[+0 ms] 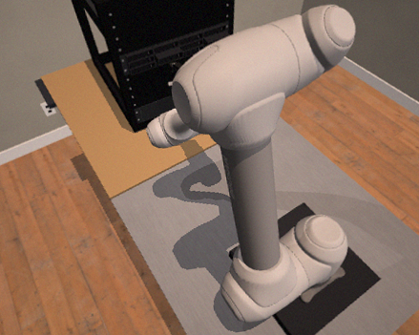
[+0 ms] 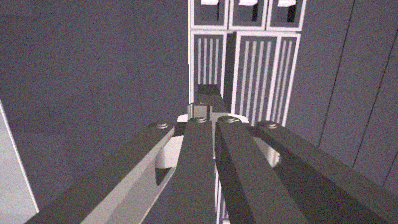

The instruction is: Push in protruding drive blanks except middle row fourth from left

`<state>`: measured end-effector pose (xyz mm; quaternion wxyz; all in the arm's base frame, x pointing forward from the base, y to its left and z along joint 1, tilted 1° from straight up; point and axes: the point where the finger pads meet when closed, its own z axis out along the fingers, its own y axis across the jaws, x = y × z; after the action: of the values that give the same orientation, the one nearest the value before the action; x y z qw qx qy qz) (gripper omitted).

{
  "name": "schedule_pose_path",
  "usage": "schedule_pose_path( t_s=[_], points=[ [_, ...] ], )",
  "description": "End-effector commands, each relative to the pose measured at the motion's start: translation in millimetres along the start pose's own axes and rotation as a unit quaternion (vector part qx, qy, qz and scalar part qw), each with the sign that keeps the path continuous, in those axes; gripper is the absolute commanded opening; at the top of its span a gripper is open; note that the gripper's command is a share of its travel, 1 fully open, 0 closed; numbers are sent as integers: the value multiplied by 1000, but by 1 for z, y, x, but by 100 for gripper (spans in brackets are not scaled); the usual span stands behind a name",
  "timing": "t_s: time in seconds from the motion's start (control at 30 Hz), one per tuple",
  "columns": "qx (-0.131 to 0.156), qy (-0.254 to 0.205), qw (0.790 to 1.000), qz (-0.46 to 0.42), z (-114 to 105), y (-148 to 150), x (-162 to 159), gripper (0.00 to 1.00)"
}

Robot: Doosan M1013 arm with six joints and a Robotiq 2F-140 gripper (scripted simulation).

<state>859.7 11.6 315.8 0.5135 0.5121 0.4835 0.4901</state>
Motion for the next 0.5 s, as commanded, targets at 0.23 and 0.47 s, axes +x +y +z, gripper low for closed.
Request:
schedule_pose_path(
  t_s=[0.23, 0.47],
  points=[
    [-1, 0, 1000, 0, -8, 1, 0, 10],
    [-1, 0, 1000, 0, -45, 1, 0, 10]
  ],
)
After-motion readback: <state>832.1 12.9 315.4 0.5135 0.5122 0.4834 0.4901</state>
